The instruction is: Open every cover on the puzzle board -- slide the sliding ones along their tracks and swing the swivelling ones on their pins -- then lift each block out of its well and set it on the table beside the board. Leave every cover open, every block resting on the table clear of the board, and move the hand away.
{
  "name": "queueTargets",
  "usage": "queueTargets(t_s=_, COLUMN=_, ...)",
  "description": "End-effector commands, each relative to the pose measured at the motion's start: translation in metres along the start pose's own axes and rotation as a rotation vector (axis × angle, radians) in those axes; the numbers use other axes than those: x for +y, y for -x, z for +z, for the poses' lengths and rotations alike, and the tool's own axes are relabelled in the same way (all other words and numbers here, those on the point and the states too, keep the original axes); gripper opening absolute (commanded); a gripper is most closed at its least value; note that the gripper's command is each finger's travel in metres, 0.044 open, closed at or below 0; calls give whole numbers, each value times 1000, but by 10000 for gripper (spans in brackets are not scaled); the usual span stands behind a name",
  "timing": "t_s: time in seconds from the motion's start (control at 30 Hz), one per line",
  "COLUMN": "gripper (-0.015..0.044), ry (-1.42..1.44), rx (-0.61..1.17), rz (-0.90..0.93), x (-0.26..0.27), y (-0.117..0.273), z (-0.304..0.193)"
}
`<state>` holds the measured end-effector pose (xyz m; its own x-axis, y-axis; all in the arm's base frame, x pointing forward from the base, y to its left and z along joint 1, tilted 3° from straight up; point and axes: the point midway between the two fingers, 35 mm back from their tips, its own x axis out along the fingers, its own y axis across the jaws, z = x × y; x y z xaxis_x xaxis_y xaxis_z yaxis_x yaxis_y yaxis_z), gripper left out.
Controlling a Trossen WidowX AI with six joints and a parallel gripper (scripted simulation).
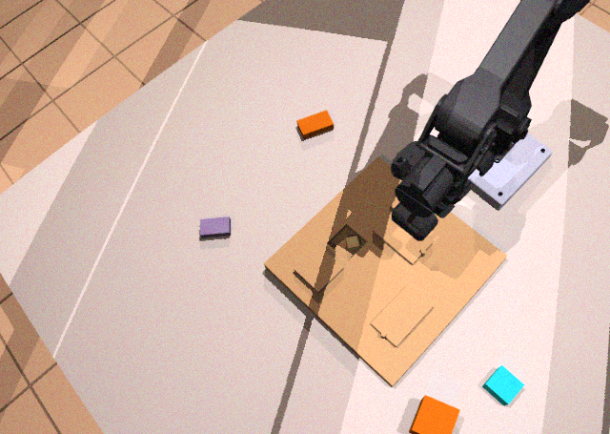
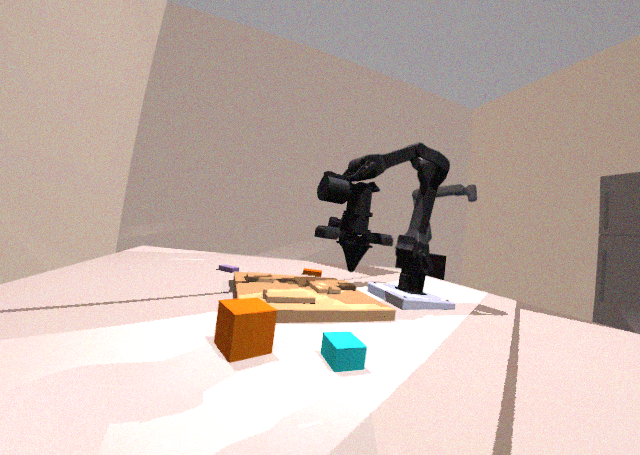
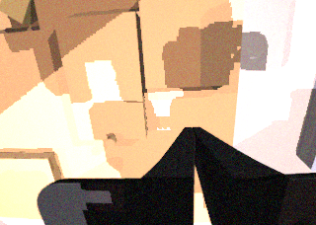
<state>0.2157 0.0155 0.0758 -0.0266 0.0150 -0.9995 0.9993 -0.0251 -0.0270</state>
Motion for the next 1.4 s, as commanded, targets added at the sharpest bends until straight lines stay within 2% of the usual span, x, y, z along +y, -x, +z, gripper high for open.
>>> queueTargets(t_s=0.0, gripper=0, ry=-3, rx=2, rz=-5, x=0, y=-5, z=-1)
queueTargets(t_s=1.37, gripper=0, ry=-3, rx=2, rz=-6, x=-2, y=-46, z=-1)
